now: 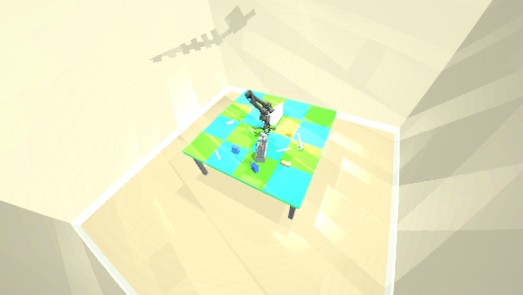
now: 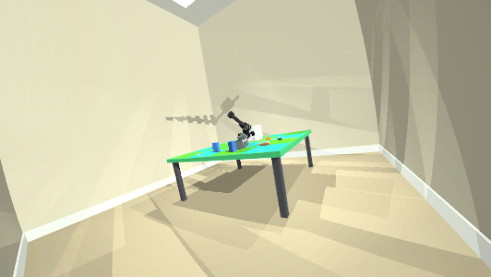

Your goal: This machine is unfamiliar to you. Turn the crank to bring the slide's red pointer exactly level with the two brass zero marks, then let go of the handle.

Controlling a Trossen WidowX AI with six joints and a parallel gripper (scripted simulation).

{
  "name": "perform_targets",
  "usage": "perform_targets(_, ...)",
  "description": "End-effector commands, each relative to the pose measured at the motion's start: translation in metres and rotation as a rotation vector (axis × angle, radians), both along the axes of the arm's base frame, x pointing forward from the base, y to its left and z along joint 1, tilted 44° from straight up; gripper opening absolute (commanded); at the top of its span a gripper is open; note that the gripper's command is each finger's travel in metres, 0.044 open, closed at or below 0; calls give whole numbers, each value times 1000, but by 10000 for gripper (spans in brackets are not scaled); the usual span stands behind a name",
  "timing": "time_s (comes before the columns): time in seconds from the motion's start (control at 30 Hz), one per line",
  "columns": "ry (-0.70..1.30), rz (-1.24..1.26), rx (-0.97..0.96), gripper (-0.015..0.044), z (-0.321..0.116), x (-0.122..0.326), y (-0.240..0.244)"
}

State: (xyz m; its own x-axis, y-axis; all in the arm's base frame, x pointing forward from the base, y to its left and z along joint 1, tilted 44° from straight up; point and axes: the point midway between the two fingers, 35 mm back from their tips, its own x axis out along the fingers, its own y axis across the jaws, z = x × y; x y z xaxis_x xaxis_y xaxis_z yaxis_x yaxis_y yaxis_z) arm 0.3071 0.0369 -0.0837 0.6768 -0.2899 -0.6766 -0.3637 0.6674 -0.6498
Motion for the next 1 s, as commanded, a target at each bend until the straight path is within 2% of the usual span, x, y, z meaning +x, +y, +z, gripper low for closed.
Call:
perform_targets(0.0, 4, -8, -4, 0, -3, 2, -9)
perform_targets(0.97, 4, -8, -6, 0, 6, 11, -32)
